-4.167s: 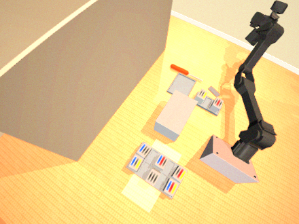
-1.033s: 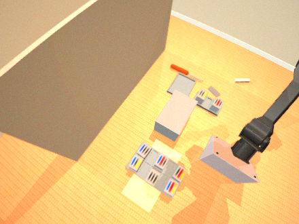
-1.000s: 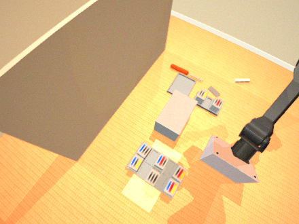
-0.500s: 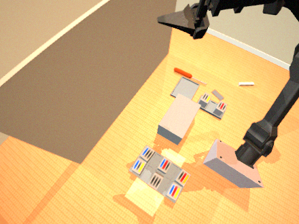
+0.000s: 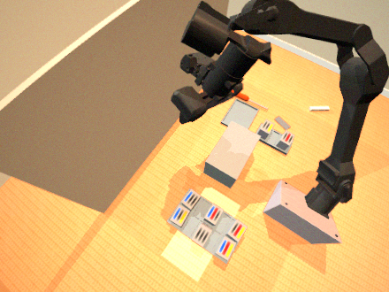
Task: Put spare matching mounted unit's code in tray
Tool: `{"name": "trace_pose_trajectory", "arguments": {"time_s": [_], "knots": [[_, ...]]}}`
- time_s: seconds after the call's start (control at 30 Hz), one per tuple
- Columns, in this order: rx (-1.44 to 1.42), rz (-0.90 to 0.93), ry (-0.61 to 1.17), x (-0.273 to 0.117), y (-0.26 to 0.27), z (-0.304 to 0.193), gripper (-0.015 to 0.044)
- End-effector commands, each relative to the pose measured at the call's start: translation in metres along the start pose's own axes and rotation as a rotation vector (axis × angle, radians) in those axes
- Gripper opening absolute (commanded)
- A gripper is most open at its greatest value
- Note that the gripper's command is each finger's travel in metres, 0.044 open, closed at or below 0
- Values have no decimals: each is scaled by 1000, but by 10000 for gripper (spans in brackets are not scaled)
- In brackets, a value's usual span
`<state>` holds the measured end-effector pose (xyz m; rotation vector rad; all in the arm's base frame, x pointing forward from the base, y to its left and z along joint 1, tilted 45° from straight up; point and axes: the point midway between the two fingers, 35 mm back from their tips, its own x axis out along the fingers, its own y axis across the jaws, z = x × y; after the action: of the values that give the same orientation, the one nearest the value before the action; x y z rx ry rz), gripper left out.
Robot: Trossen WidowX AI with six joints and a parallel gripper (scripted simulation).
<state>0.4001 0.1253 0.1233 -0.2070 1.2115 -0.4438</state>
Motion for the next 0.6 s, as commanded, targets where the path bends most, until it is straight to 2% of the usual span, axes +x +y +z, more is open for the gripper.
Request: {"name": "trace_pose_trajectory", "arguments": {"time_s": [0.0,0.1,0.57], "knots": [[-132,-218,171,39,-37,-18,440],[-221,-334,283,57,-60,-29,440],[-221,-334,283,57,-60,-29,440]]}}
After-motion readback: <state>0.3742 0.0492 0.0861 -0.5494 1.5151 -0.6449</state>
